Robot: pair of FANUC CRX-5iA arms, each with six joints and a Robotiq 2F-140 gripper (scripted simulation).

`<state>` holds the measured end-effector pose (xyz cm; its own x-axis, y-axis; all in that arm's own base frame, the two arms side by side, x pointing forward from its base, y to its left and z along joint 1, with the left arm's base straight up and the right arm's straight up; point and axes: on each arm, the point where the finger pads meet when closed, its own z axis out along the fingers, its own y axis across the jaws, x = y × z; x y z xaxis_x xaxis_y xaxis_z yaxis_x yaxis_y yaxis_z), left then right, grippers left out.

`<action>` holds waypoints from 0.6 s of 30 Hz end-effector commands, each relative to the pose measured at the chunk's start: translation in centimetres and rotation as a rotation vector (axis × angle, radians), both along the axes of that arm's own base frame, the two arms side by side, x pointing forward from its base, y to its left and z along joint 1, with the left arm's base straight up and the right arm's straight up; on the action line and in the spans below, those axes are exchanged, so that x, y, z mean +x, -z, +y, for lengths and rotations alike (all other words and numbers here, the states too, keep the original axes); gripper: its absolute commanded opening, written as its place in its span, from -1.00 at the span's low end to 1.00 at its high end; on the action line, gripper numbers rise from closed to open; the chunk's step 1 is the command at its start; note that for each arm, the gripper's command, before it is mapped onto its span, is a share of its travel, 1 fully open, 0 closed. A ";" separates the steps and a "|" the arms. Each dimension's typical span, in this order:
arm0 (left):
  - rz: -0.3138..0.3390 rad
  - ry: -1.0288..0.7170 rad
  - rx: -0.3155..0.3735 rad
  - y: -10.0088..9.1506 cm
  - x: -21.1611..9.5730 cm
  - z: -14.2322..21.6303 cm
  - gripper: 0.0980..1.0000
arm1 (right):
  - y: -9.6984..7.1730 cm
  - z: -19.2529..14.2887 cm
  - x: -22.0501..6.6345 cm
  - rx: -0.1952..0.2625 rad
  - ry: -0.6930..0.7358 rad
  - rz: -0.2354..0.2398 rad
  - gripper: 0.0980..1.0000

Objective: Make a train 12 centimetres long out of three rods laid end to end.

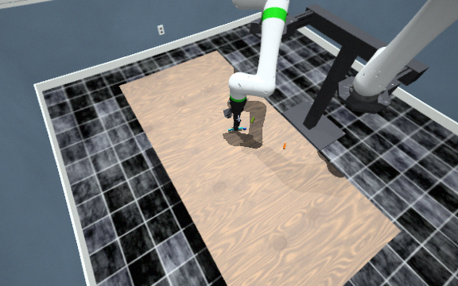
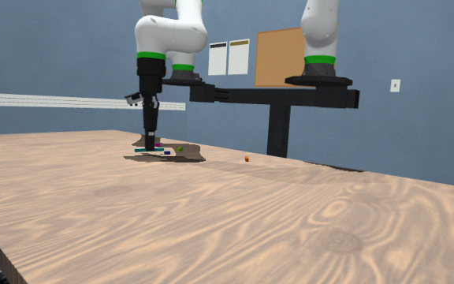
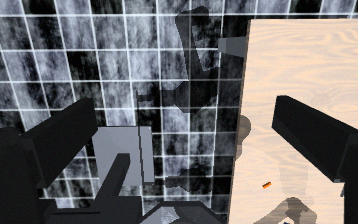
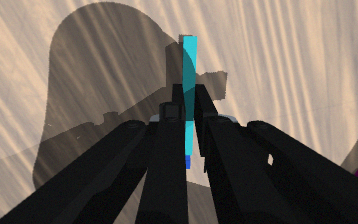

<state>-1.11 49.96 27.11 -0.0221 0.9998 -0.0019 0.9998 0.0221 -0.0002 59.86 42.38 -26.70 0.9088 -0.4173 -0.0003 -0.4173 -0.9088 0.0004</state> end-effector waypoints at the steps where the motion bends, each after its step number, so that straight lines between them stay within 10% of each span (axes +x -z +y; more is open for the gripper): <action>1: 0.000 0.000 0.002 -0.1 0.0 0.0 1.00 | -0.1 0.1 0.1 0.001 0.000 -0.002 -0.94; 18: 0.000 0.000 0.002 -0.1 0.0 0.0 1.00 | 0.8 0.1 0.1 0.001 0.000 -0.002 -0.94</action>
